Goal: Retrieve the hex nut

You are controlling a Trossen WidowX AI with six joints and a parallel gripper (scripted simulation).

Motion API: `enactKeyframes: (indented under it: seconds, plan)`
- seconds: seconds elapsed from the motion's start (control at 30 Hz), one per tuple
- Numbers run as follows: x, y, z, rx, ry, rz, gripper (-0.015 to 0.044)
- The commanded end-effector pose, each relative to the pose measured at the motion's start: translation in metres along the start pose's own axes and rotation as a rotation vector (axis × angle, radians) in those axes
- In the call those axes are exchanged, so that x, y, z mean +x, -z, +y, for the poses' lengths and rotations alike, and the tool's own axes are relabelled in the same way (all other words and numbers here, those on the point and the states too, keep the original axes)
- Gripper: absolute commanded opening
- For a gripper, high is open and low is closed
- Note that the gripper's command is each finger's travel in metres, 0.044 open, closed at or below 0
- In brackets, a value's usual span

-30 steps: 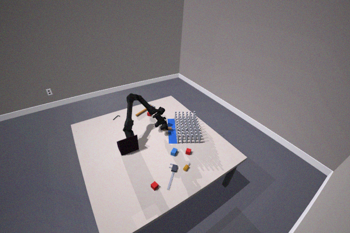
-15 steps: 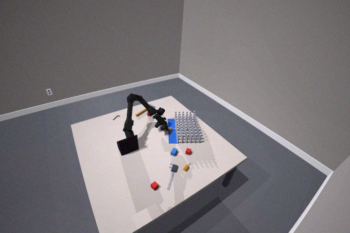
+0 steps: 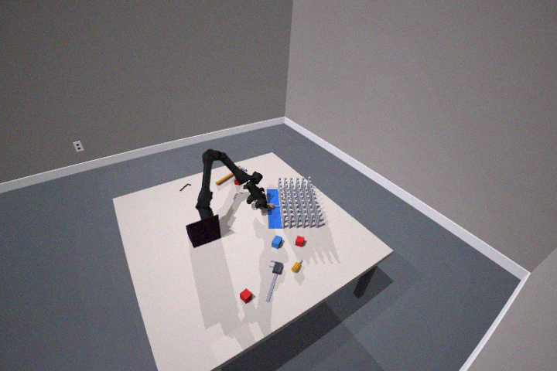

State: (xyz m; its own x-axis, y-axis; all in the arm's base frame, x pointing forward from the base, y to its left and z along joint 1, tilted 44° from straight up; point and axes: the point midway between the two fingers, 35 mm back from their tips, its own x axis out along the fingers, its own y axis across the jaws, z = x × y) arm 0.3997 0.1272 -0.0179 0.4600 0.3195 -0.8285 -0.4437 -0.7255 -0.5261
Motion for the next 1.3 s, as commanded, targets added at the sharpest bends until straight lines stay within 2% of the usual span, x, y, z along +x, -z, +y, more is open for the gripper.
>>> enactKeyframes:
  seconds: [0.0, 1.27]
  plan:
    - [0.001, -0.001, 0.001, 0.004, -0.003, -0.002, 0.0000]
    - [-0.016, -0.022, -0.010, 0.001, 0.001, -0.003, 0.0000]
